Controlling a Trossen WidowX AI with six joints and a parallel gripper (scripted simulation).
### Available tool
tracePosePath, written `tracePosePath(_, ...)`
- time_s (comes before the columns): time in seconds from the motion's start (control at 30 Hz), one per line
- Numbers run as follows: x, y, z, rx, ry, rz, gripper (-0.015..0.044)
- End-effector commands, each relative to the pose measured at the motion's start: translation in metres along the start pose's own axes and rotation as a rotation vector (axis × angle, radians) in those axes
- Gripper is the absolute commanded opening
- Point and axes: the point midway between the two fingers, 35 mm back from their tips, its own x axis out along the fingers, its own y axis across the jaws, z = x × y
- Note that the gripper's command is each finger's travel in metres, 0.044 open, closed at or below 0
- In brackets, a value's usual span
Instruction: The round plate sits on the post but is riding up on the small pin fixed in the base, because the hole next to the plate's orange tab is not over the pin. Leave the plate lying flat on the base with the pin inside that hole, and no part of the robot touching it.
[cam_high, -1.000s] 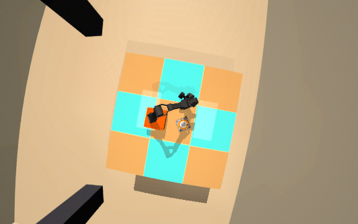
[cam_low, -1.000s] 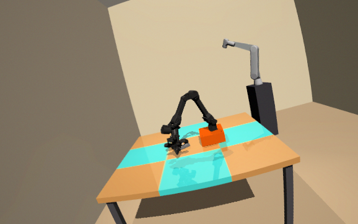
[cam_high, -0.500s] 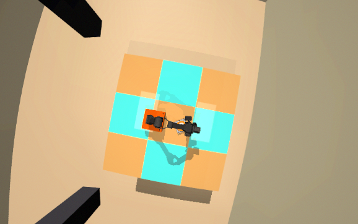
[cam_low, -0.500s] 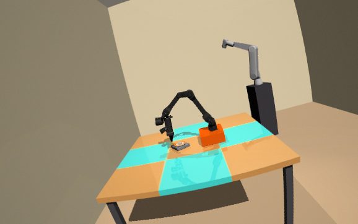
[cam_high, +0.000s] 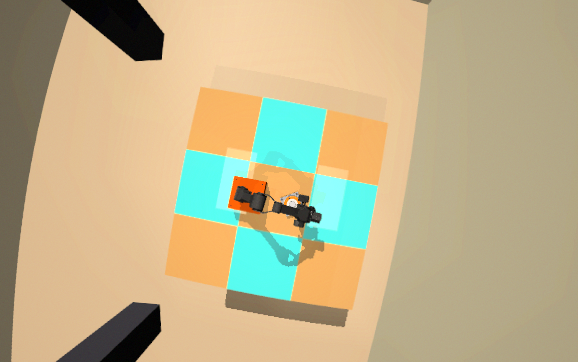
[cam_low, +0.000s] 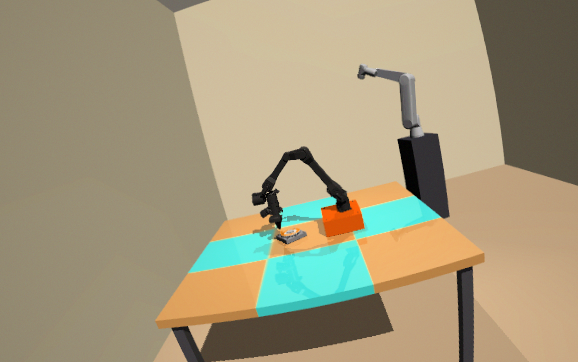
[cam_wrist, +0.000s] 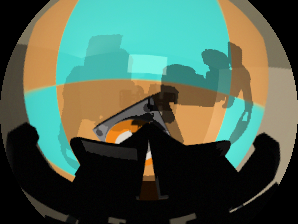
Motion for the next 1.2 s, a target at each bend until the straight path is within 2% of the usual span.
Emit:
tracePosePath(0.0,0.014,0.000,-0.006,0.007,0.018,-0.001,0.0000)
tracePosePath(1.17,0.016,0.032,-0.006,0.007,0.018,0.002,0.0000)
